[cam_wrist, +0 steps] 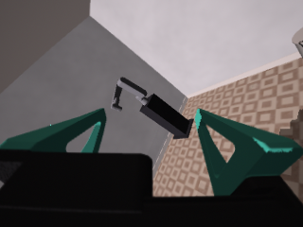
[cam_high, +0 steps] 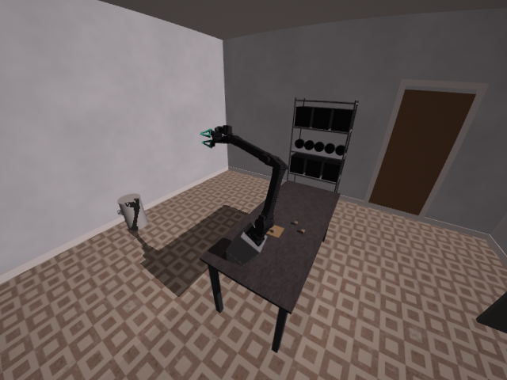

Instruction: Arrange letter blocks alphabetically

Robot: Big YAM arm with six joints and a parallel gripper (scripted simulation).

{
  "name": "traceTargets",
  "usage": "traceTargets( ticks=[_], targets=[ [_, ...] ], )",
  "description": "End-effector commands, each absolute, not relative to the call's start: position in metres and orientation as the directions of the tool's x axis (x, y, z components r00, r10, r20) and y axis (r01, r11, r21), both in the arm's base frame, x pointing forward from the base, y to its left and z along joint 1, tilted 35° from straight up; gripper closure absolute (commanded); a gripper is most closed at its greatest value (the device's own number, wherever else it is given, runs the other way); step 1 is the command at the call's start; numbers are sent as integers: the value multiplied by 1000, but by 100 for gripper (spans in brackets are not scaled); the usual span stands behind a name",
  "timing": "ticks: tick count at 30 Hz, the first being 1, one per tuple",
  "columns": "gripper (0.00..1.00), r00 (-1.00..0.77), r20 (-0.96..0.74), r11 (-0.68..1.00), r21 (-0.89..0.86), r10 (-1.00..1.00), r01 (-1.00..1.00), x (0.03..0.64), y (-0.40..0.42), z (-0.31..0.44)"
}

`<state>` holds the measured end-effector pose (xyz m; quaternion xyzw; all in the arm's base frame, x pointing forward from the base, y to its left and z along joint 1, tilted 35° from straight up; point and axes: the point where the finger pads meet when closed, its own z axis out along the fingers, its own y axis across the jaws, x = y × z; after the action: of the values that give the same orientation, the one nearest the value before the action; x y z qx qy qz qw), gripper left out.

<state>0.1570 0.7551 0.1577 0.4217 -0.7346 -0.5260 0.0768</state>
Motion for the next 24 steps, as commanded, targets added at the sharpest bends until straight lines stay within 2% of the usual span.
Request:
traceTargets(
  ticks=[1, 17, 18, 24],
  targets=[
    [0, -629, -342, 79, 836, -698, -543, 156, 757, 165],
    [0, -629, -342, 79, 836, -698, -543, 156, 757, 165],
    [0, -617, -391, 34, 826, -683, -562, 157, 765, 189],
    [0, -624, -410, 80, 792, -665, -605, 197, 743, 167]
  ],
)
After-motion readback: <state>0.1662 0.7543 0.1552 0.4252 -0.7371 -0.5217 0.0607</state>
